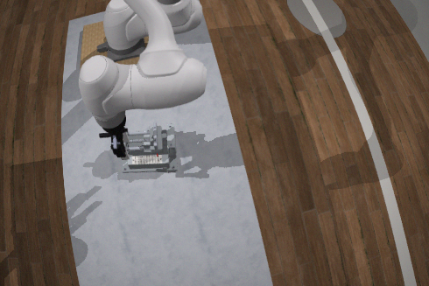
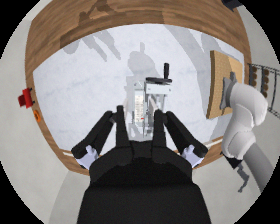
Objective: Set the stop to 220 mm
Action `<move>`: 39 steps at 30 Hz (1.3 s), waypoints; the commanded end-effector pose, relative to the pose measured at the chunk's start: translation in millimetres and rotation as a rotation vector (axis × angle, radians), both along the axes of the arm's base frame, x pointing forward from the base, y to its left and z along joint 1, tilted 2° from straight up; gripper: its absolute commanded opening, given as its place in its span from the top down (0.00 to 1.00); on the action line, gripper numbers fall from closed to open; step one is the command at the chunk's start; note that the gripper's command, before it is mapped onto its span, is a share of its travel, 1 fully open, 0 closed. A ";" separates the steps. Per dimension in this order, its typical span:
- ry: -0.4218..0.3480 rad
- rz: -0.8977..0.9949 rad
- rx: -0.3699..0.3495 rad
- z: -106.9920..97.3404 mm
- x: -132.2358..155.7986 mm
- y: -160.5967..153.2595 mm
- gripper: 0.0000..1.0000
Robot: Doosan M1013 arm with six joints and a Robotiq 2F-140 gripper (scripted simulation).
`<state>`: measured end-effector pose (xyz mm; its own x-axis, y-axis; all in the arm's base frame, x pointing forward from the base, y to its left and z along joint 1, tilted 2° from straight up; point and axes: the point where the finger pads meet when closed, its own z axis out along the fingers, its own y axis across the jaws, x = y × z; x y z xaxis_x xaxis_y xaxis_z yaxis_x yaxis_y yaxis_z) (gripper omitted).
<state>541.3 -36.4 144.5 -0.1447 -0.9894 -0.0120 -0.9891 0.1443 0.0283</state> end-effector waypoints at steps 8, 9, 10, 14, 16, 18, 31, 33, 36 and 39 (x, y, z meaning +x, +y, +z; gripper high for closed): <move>0.000 0.000 0.000 0.4 0.0 0.0 0.67; 0.000 0.000 0.000 0.4 0.0 0.0 0.67; 0.000 0.000 0.000 0.4 0.0 0.0 0.67; 0.000 0.000 0.000 0.4 0.0 0.0 0.67; 0.000 0.000 0.000 0.4 0.0 0.0 0.67; 0.000 0.000 0.000 0.4 -0.3 -0.2 0.67; 0.000 0.000 0.000 1.4 -82.6 -69.2 0.67; 0.000 0.000 0.000 1.5 -90.9 -76.3 0.67; 0.000 0.000 0.000 1.5 -92.5 -77.5 0.67; 0.000 0.000 0.000 1.5 -92.5 -77.5 0.67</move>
<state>451.2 -111.0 145.3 -0.1410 -0.9899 -0.0121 -0.9896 0.1406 0.0298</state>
